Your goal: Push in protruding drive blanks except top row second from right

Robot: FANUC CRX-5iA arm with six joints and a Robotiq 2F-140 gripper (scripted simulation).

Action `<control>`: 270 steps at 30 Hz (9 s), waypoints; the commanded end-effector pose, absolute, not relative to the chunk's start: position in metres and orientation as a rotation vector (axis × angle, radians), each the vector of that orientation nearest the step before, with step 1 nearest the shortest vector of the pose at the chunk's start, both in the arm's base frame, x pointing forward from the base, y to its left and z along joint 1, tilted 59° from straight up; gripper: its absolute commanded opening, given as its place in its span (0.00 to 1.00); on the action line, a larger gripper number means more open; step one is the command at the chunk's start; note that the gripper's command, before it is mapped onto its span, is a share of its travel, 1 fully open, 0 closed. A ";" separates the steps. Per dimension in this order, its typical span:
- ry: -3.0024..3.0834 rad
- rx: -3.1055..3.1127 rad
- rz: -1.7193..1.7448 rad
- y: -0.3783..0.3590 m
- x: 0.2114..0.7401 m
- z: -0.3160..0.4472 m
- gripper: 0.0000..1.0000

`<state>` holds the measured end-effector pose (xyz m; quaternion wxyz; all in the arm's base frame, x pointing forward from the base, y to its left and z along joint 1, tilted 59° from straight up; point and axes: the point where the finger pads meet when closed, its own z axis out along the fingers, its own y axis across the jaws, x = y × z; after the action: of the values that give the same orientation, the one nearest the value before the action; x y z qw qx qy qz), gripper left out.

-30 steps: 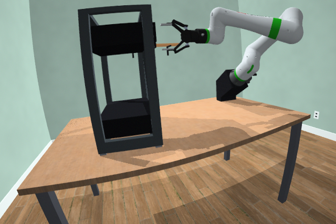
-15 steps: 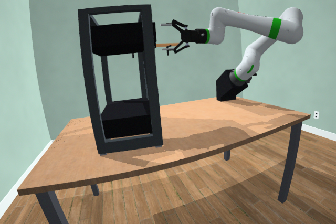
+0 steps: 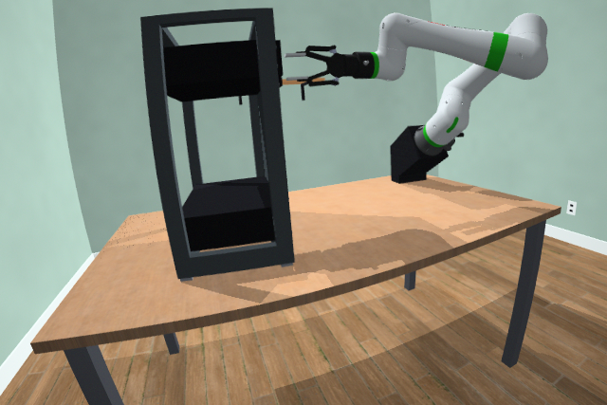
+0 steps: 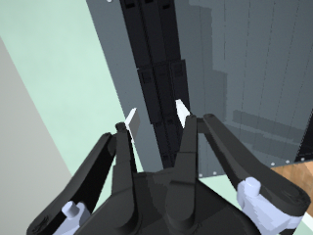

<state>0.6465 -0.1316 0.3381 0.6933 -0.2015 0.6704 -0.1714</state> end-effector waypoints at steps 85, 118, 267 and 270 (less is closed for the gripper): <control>1.497 -0.450 -0.383 -0.099 0.655 0.296 0.00; 1.497 -0.450 -0.383 -0.098 0.675 0.296 0.00; 1.497 -0.450 -0.383 -0.098 0.683 0.296 0.00; 1.497 -0.450 -0.383 -0.099 0.666 0.296 0.00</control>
<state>0.6837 -0.0982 0.2972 0.6937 -0.2011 0.6698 -0.1724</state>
